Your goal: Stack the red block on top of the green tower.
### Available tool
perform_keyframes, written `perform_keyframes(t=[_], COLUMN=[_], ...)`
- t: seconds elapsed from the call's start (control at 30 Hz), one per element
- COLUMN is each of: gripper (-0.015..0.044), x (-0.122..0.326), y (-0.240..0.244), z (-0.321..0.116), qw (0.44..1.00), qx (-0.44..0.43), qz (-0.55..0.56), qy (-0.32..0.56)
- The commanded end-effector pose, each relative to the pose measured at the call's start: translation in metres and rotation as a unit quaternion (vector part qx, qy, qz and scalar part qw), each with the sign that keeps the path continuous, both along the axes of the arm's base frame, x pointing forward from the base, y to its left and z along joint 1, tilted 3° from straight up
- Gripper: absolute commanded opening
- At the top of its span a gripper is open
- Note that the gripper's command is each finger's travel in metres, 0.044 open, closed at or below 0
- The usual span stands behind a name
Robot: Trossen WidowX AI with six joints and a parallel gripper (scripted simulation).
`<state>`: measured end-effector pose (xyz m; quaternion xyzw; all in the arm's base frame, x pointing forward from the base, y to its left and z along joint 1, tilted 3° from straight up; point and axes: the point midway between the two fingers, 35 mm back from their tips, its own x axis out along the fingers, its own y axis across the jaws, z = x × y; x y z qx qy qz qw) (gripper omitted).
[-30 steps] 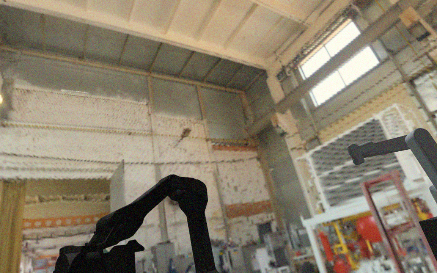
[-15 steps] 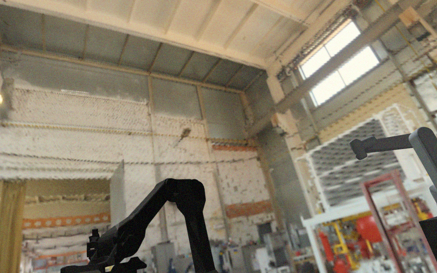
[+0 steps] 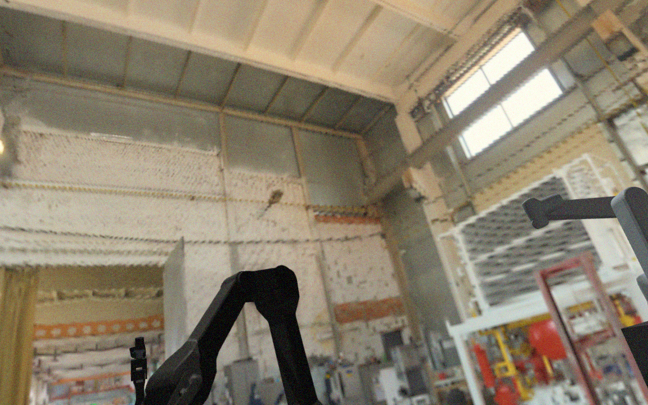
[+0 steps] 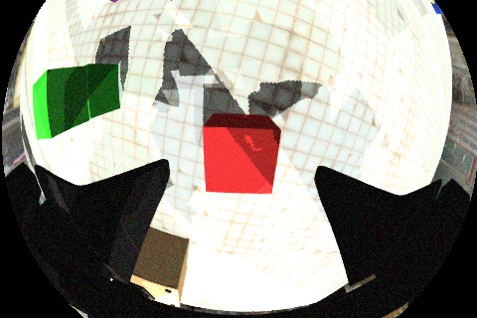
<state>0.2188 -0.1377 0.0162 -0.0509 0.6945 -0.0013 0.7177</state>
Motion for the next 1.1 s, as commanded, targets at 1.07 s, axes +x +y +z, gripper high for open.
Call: perform_keyframes(t=[1.07], gripper=[0.044], x=[0.0], y=[-0.002], z=[-0.051], qw=[1.0], qx=[0.004], qz=[0.003], qy=[0.002])
